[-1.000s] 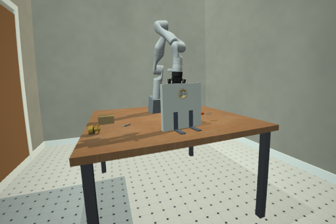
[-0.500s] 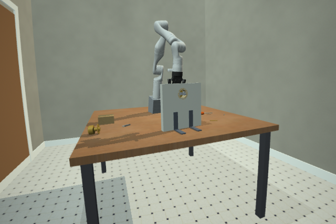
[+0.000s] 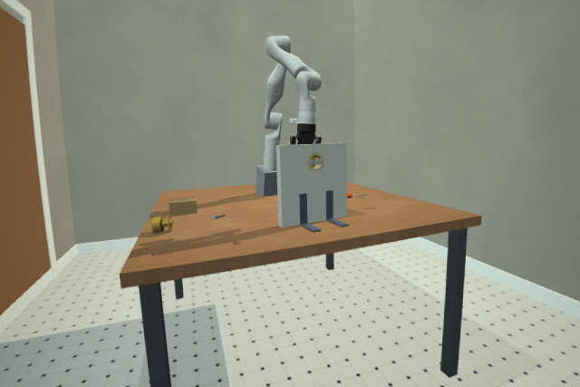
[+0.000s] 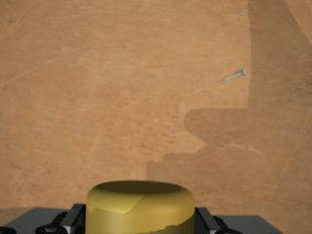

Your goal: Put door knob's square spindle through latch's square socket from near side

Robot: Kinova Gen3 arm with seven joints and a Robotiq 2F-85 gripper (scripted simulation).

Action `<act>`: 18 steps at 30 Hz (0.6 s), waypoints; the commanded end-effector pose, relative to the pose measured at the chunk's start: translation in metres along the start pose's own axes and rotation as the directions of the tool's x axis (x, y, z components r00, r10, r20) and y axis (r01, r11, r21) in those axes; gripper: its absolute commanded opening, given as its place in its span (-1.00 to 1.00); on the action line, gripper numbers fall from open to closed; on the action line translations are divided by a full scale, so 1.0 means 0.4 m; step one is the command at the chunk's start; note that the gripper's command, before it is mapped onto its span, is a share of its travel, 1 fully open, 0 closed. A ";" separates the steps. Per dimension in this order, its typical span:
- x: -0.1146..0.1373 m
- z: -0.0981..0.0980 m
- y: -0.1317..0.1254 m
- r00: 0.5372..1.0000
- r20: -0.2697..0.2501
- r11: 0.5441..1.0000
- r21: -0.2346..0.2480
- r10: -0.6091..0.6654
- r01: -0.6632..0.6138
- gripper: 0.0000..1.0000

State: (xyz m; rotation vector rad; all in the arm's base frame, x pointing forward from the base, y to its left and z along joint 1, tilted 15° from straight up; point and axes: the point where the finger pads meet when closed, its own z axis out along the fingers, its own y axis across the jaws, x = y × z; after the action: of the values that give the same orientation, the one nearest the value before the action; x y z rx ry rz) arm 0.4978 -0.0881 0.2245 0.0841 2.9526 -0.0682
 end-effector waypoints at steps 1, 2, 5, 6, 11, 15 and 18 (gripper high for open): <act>-0.001 -0.002 0.000 1.000 0.002 1.000 0.000 0.000 0.000 0.26; -0.001 -0.002 0.000 1.000 0.002 1.000 0.000 0.000 0.000 0.26; -0.001 -0.002 0.000 1.000 0.002 1.000 0.000 0.000 0.000 0.26; -0.001 -0.002 0.000 1.000 0.002 1.000 0.000 0.000 0.000 0.26; -0.003 -0.002 0.000 1.000 0.002 1.000 0.000 0.000 0.000 0.26; -0.007 -0.002 0.000 1.000 0.002 1.000 0.000 0.000 0.000 0.26; -0.010 -0.002 0.000 1.000 0.002 1.000 0.000 0.000 0.000 0.26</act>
State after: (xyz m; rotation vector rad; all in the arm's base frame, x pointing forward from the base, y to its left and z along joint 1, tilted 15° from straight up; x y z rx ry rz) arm 0.4999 -0.0883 0.2252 0.0842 2.9529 -0.0685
